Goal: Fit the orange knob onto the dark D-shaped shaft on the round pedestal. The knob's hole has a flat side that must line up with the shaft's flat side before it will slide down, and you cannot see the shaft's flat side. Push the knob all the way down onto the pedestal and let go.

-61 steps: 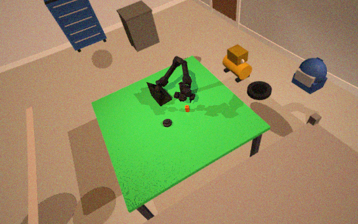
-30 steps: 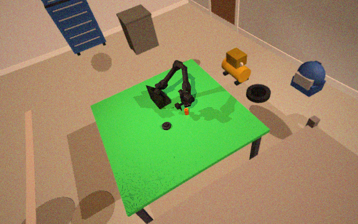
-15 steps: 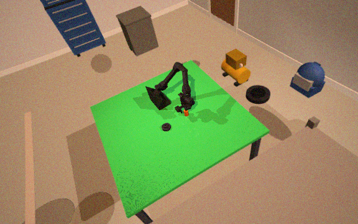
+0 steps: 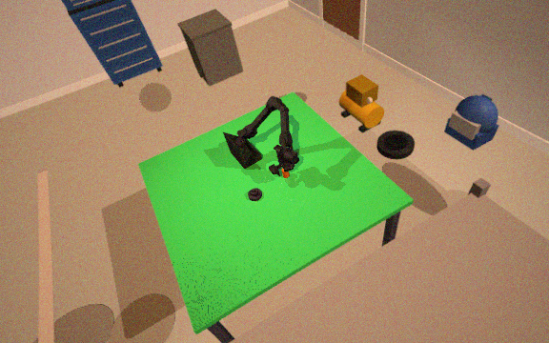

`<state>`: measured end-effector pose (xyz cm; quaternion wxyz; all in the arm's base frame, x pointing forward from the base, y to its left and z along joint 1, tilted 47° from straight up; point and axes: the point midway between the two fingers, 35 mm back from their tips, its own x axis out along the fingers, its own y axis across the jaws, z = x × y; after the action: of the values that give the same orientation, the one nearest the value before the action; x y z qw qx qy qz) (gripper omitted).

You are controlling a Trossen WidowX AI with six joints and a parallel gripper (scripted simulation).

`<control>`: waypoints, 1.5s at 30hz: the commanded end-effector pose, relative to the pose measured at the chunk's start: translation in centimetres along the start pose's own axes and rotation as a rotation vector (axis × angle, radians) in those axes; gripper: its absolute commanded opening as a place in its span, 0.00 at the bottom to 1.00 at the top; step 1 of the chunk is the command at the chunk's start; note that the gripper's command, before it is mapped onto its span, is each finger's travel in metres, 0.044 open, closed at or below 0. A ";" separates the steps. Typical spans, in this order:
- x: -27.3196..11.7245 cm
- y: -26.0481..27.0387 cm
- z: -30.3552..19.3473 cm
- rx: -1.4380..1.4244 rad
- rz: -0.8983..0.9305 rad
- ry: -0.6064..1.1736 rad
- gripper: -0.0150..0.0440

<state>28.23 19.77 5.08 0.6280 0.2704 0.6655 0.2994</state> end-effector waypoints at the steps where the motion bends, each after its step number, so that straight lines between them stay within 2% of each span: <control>1: 0.8 -0.2 -0.3 0.006 -0.006 0.006 1.00; 12: 2.2 -0.1 -0.4 0.007 -0.003 0.006 1.00; 21: 2.2 -0.1 -0.4 0.007 -0.003 0.006 0.60; 28: 2.2 -0.1 -0.4 0.007 -0.003 0.006 0.52; 34: 0.2 -0.3 0.1 0.006 -0.012 0.005 0.25; 45: -6.8 -0.3 0.5 0.006 -0.020 0.006 0.25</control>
<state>28.94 15.74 8.11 0.6267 0.2630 0.6742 0.2889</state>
